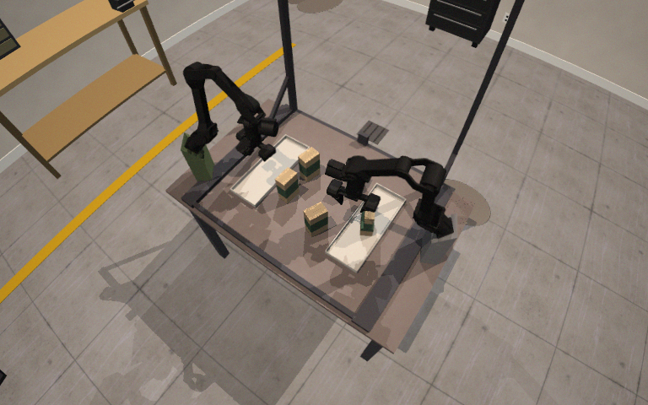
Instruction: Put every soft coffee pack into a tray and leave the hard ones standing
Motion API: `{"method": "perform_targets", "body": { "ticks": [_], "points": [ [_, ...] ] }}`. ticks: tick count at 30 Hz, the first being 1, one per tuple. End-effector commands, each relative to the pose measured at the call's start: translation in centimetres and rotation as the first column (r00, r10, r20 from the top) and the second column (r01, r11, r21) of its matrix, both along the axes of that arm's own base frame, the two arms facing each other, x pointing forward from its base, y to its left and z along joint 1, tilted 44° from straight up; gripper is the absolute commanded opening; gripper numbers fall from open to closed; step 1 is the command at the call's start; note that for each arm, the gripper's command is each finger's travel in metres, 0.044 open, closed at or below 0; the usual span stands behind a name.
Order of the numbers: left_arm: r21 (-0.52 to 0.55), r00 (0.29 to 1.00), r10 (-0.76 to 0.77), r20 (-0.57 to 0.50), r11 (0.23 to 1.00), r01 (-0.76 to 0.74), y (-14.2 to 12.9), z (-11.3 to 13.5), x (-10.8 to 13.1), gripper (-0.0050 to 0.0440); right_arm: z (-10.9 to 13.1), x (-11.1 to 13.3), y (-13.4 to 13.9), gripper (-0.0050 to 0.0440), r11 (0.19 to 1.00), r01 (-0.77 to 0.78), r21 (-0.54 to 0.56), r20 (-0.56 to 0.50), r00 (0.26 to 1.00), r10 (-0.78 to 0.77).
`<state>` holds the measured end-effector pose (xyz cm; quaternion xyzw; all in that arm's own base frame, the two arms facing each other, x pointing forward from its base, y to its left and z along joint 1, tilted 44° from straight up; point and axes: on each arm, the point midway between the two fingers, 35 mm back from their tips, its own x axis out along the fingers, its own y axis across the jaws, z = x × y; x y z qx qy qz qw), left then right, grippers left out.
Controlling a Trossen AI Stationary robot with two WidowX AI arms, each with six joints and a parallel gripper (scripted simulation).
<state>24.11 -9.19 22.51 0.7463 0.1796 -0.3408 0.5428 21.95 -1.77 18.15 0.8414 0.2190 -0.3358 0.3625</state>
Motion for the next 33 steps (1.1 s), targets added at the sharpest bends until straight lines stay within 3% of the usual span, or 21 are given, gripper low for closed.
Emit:
{"method": "perform_targets", "body": {
  "ticks": [1,13,18,27,33],
  "points": [
    [0.083,0.993,-0.117,0.002,0.99,0.116,0.2,2.4,2.3,0.0372,2.5,1.9,0.2,0.0377,0.995,0.076,0.061,0.009,0.997,-0.077],
    [0.358,0.921,-0.389,-0.016,0.858,0.369,1.0,8.1,8.3,0.0372,8.5,7.7,1.3,0.0377,0.995,0.076,0.063,0.016,0.997,-0.077],
    [0.387,0.909,-0.417,-0.023,0.834,0.392,1.2,9.7,9.9,0.0372,10.3,9.4,1.6,0.0377,0.995,0.076,0.064,0.018,0.997,-0.077],
    [0.387,0.909,-0.417,-0.023,0.834,0.392,1.2,9.7,9.9,0.0372,15.7,14.5,2.6,0.0377,0.995,0.075,0.066,0.024,0.997,-0.077],
    [0.387,0.909,-0.417,-0.023,0.834,0.392,1.2,9.7,9.9,0.0372,15.8,14.5,2.6,0.0377,0.995,0.075,0.066,0.024,0.997,-0.077]
  ]
}}
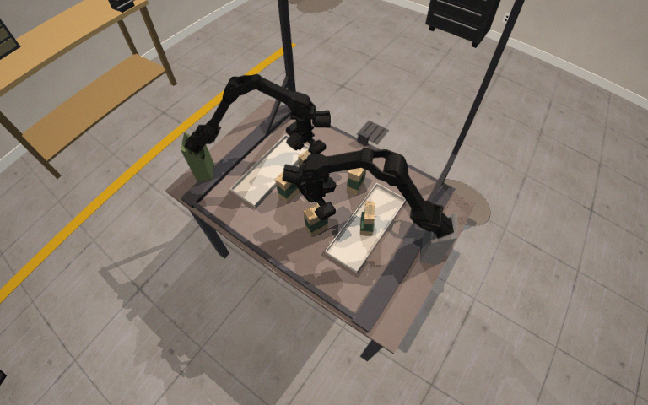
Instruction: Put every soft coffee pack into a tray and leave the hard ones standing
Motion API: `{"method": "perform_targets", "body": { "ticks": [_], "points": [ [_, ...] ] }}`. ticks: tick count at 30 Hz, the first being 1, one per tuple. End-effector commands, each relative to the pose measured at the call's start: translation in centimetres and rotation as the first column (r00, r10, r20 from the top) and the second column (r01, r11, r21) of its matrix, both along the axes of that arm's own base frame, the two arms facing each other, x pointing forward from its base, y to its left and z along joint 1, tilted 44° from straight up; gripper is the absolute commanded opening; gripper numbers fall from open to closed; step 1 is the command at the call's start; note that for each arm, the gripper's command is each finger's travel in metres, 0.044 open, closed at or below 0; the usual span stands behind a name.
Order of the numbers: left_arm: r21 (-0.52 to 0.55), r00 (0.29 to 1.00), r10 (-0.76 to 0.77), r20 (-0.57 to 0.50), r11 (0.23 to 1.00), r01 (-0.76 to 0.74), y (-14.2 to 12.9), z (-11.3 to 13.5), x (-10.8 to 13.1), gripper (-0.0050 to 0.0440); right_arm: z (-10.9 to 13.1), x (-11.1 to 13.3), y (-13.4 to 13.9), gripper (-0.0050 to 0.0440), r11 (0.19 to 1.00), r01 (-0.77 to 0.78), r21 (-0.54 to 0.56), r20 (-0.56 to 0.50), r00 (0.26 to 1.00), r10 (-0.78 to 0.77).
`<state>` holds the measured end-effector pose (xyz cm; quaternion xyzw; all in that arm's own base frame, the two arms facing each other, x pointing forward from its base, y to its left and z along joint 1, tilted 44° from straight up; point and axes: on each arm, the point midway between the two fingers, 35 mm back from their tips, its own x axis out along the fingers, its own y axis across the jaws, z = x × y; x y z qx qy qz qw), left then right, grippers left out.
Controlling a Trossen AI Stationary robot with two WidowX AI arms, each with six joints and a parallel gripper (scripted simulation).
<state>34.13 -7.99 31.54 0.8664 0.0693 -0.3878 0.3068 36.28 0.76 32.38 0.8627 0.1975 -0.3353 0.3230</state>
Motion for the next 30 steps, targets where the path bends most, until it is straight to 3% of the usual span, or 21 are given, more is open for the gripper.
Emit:
{"method": "perform_targets", "body": {
  "ticks": [1,30],
  "points": [
    [-0.003,1.0,-0.006,0.015,1.0,0.006,0.0,0.7,-0.1,0.0372,1.5,0.2,0.0,0.0377,1.0,0.005,-0.003,0.012,1.0,-0.005],
    [-0.003,1.0,-0.006,0.015,1.0,0.006,-0.3,-0.9,1.5,0.0372,1.0,0.8,0.1,0.0377,1.0,0.005,-0.003,0.012,1.0,-0.005]
  ]
}}
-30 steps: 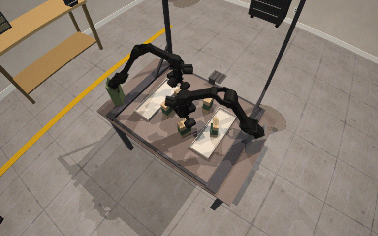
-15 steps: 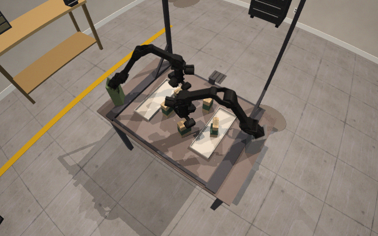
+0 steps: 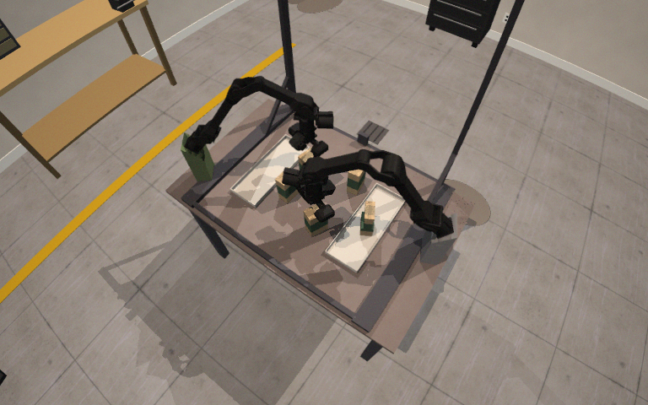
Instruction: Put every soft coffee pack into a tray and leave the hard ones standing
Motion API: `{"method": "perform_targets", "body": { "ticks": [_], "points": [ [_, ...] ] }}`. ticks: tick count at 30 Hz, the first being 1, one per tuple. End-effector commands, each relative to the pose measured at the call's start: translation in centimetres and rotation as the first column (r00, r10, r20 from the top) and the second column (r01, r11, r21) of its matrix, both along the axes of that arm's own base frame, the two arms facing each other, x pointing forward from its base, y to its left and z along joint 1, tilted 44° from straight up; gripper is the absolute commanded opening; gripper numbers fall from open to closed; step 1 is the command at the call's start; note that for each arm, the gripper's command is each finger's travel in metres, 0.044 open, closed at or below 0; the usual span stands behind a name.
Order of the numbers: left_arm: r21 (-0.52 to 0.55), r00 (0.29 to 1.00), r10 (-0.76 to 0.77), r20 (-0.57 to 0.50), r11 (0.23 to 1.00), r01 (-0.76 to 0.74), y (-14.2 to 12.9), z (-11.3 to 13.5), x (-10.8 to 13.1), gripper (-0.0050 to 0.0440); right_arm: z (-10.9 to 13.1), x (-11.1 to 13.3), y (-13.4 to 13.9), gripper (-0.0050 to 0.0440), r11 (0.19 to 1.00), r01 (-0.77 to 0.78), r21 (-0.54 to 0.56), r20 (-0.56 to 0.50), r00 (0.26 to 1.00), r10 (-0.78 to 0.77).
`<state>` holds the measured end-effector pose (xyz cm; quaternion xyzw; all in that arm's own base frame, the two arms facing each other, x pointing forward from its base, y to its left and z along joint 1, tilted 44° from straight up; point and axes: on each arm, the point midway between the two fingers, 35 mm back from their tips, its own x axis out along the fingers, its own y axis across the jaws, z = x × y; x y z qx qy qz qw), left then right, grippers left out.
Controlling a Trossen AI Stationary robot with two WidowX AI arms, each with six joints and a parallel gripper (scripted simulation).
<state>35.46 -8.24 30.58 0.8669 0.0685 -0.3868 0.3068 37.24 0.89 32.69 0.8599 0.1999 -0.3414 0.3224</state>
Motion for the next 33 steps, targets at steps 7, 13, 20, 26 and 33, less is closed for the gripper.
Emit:
{"method": "perform_targets", "body": {
  "ticks": [7,13,20,26,33],
  "points": [
    [-0.003,1.0,-0.005,0.012,1.0,0.005,-0.1,-0.4,0.6,0.0372,0.2,0.3,0.1,0.0377,1.0,0.006,-0.002,0.027,1.0,-0.006],
    [-0.003,1.0,-0.005,0.012,1.0,0.005,-0.2,-1.0,1.1,0.0372,-0.4,0.9,0.1,0.0377,1.0,0.006,-0.001,0.027,1.0,-0.006],
    [-0.003,1.0,-0.005,0.012,1.0,0.005,-0.3,-1.5,1.6,0.0372,-0.8,1.3,0.2,0.0377,1.0,0.006,-0.001,0.027,1.0,-0.006],
    [-0.003,1.0,-0.005,0.012,1.0,0.005,-0.4,-2.0,2.2,0.0372,-1.4,1.9,0.3,0.0377,1.0,0.006,-0.001,0.027,1.0,-0.006],
    [-0.003,1.0,-0.005,0.012,1.0,0.005,-0.6,-2.7,2.8,0.0372,-2.0,2.6,0.4,0.0377,1.0,0.006,-0.001,0.027,1.0,-0.006]
  ]
}}
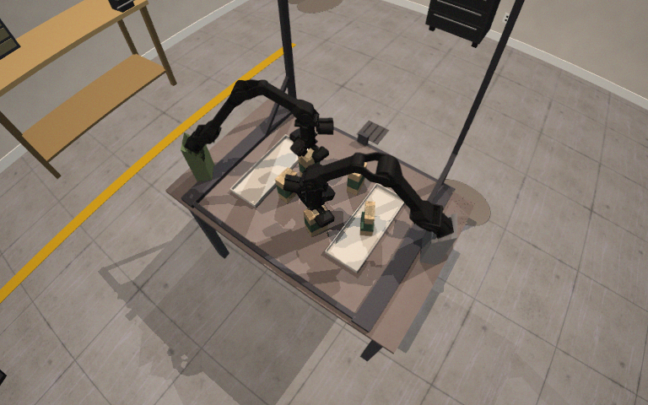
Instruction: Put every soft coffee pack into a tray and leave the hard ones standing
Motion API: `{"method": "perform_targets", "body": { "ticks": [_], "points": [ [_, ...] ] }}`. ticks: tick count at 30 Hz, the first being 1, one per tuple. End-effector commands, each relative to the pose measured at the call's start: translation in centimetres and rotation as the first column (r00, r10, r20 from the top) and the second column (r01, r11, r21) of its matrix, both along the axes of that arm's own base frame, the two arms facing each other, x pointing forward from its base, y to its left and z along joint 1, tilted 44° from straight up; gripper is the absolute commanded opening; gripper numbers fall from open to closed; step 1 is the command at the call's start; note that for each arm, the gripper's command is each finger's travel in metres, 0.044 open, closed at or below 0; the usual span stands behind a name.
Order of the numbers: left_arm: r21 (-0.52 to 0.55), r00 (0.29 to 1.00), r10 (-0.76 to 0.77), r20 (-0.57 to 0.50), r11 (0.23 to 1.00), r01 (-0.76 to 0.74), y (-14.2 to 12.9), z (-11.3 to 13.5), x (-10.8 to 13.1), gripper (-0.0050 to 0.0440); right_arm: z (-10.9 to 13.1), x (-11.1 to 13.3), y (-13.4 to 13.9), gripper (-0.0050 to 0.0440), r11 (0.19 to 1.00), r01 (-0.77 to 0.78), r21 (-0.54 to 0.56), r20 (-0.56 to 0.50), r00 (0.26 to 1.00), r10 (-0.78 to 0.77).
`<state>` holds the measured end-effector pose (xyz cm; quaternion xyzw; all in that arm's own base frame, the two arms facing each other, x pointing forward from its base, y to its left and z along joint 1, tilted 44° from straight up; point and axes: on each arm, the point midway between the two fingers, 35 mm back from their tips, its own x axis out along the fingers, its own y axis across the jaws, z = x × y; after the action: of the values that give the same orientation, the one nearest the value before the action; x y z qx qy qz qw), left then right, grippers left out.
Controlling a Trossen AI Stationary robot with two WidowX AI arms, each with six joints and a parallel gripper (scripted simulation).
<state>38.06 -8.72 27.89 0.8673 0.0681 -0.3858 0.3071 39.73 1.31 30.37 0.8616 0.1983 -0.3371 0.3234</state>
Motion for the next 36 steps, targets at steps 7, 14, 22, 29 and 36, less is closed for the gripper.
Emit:
{"method": "perform_targets", "body": {
  "ticks": [7,14,22,29,36],
  "points": [
    [-0.002,1.0,-0.005,0.009,1.0,0.005,-0.2,-0.5,0.7,0.0372,-0.2,0.5,0.1,0.0377,1.0,0.006,-0.001,0.016,1.0,-0.006],
    [-0.002,1.0,-0.005,0.009,1.0,0.005,-0.3,-1.2,1.3,0.0372,-0.9,1.2,0.2,0.0377,1.0,0.006,-0.001,0.016,1.0,-0.006],
    [-0.002,1.0,-0.005,0.009,1.0,0.005,-0.3,-1.4,1.5,0.0372,-1.4,1.8,0.2,0.0377,1.0,0.006,-0.001,0.016,1.0,-0.006],
    [-0.002,1.0,-0.005,0.009,1.0,0.005,-0.3,-1.4,1.5,0.0372,-2.1,2.4,0.3,0.0377,1.0,0.006,-0.001,0.016,1.0,-0.006],
    [-0.002,1.0,-0.005,0.009,1.0,0.005,-0.3,-1.4,1.5,0.0372,-2.1,2.4,0.3,0.0377,1.0,0.006,-0.001,0.016,1.0,-0.006]
  ]
}}
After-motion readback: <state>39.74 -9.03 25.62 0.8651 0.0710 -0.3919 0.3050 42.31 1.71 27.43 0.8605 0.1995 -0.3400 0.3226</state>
